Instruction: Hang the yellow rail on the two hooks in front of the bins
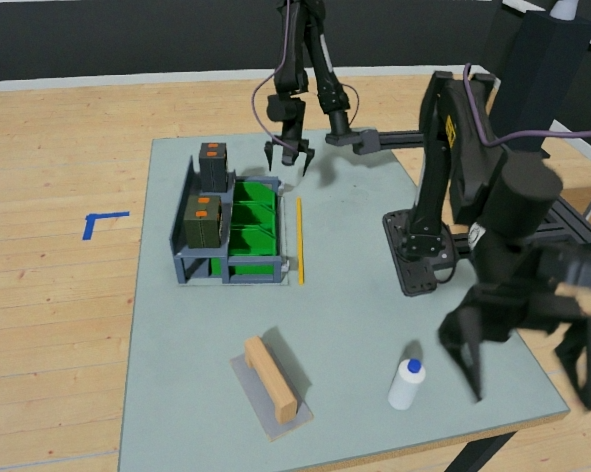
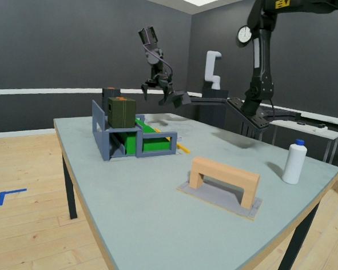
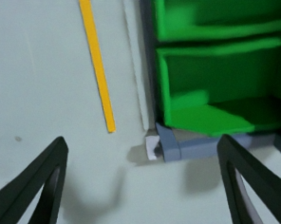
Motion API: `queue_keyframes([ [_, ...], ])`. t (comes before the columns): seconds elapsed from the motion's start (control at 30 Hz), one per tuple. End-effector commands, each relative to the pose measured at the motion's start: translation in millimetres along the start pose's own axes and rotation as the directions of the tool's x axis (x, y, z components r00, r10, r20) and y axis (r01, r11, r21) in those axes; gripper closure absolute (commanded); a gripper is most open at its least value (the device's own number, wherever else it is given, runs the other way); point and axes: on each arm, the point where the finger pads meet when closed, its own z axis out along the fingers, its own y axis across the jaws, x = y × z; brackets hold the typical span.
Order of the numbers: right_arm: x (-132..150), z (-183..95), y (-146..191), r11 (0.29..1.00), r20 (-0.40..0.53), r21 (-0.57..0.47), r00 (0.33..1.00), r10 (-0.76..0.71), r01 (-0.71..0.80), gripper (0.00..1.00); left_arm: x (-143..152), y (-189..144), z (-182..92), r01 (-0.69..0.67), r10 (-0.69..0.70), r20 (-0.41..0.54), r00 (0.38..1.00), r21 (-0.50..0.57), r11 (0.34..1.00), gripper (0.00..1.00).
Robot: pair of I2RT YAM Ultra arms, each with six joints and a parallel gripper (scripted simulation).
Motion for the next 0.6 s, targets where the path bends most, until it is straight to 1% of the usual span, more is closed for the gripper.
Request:
queue_keyframes([
  [0.0,-23,4,9,1.0,-0.095,-0.003,0.995,0.015,-0.016,0.0,-11,29,-30,-0.052,0.055,0.029,0.998,-0.088,0.995,0.0],
  [0.07,-23,4,9,1.0,-0.095,-0.003,0.995,0.015,-0.016,0.0,-11,29,-30,-0.052,0.055,0.029,0.998,-0.088,0.995,0.0],
  [0.2,-46,15,26,0.999,-0.161,-0.025,0.987,-0.027,0.023,0.0,-23,51,-54,-0.088,0.1,0.059,0.993,-0.18,0.98,0.0],
  [0.33,-63,21,39,0.997,-0.2,-0.06,0.978,-0.057,0.045,0.0,-31,64,-72,-0.113,0.136,0.077,0.988,-0.245,0.963,0.0],
  [0.57,-80,29,51,0.994,-0.247,-0.08,0.965,-0.091,0.073,0.0,-37,74,-88,-0.135,0.169,0.09,0.981,-0.302,0.944,0.0],
])
